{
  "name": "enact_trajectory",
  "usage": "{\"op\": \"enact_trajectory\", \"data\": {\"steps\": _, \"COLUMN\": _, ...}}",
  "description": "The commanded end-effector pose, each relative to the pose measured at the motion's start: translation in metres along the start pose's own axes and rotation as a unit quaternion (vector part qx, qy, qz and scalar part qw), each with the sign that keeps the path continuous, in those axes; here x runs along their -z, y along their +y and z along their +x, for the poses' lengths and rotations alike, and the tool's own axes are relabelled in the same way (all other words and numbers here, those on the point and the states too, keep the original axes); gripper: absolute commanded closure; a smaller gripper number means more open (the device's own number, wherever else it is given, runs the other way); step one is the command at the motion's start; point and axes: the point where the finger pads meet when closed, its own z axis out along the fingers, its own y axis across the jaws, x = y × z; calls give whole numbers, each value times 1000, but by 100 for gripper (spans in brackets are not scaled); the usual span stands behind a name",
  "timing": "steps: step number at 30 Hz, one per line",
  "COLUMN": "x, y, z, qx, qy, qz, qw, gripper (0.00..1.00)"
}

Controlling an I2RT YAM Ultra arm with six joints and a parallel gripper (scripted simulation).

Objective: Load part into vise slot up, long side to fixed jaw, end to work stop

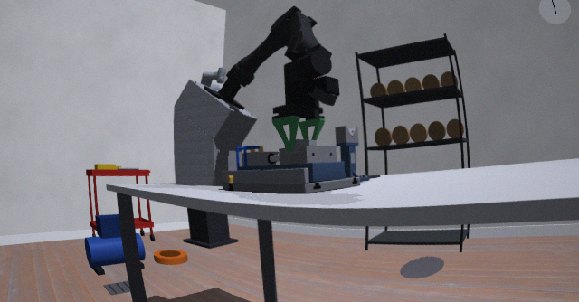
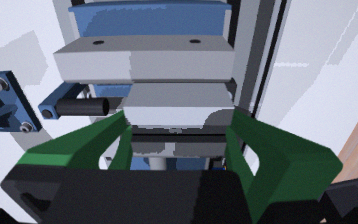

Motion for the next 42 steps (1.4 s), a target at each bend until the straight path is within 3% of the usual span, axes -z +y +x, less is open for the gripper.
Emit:
{"op": "enact_trajectory", "data": {"steps": 1, "x": 5, "y": -5, "z": -8, "qx": -6, "qy": -6, "qz": 5, "qw": 1000, "gripper": 100}}
{"op": "enact_trajectory", "data": {"steps": 42, "x": 5, "y": -5, "z": -8, "qx": -6, "qy": -5, "qz": 5, "qw": 1000, "gripper": 100}}
